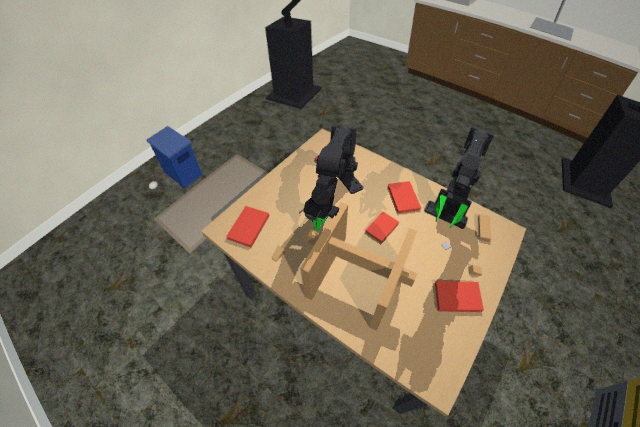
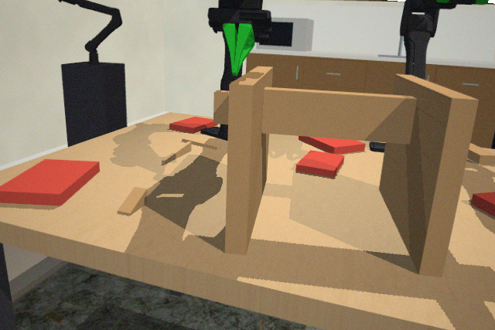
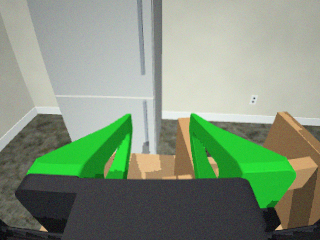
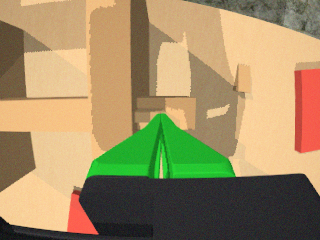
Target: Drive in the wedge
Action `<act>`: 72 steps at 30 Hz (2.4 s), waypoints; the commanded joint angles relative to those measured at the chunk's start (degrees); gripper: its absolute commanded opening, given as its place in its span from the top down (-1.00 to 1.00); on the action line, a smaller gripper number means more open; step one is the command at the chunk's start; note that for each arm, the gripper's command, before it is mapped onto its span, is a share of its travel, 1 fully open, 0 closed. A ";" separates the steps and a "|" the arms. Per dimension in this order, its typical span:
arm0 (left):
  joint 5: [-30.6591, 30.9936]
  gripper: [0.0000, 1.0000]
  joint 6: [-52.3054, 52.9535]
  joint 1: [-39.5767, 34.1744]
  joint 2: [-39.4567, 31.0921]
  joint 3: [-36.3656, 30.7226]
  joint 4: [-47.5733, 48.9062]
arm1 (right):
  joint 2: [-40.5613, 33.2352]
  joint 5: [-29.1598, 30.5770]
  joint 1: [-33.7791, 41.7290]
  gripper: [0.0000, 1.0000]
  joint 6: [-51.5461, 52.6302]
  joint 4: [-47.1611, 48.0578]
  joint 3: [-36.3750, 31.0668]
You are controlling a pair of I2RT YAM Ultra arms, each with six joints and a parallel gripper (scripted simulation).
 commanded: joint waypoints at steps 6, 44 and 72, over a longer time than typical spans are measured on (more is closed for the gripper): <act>-0.25 0.12 0.31 -0.60 -0.03 0.35 0.18 | -3.00 0.59 -0.55 1.00 -0.10 1.13 3.35; -0.25 0.12 0.31 -0.60 -0.03 0.35 0.18 | -5.09 0.46 -0.71 1.00 0.29 5.13 -4.27; -0.25 0.12 0.31 -0.60 -0.03 0.35 0.18 | -7.25 -0.04 -0.88 1.00 0.45 9.49 -11.01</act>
